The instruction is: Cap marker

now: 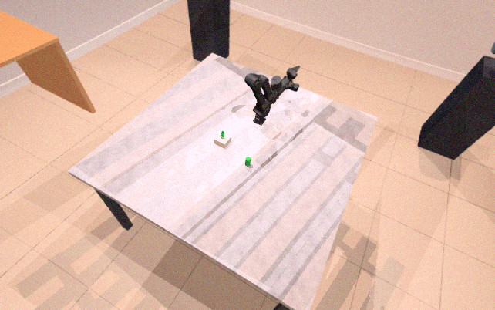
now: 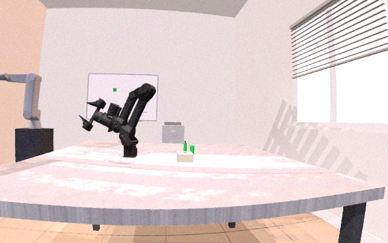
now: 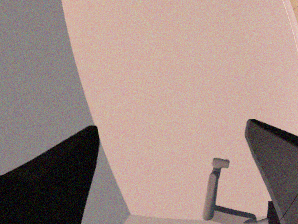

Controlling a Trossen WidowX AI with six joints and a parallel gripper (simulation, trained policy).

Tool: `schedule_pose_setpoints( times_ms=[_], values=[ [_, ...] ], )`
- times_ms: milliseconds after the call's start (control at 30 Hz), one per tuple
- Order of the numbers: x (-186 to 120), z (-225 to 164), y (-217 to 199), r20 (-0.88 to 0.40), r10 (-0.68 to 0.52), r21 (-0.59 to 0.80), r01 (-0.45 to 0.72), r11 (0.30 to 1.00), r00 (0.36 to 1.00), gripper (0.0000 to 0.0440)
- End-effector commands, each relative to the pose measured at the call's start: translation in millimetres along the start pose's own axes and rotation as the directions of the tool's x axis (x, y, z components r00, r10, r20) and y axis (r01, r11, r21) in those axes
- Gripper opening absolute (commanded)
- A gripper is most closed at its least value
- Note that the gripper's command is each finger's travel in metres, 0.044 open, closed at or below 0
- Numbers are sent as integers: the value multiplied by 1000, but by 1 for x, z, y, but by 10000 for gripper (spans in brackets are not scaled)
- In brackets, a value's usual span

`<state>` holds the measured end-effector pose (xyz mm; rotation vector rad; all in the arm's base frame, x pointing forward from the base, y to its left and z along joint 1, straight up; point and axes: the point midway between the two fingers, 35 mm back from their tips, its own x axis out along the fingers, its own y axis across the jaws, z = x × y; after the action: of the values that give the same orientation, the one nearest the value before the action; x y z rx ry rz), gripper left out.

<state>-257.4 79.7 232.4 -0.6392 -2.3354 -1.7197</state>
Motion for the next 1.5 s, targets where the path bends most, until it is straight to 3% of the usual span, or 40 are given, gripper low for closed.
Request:
schedule_pose_setpoints(
  times_ms=[0, 233, 1467],
  values=[
    [1, 2, -1, 8, -6, 1, 6, 1000, 1000, 375],
    [7, 19, -3, 72, -39, -3, 39, 999, 997, 221],
    [26, 105, -2, 381, -266, 162, 219, 962, 885, 320]
  ],
)
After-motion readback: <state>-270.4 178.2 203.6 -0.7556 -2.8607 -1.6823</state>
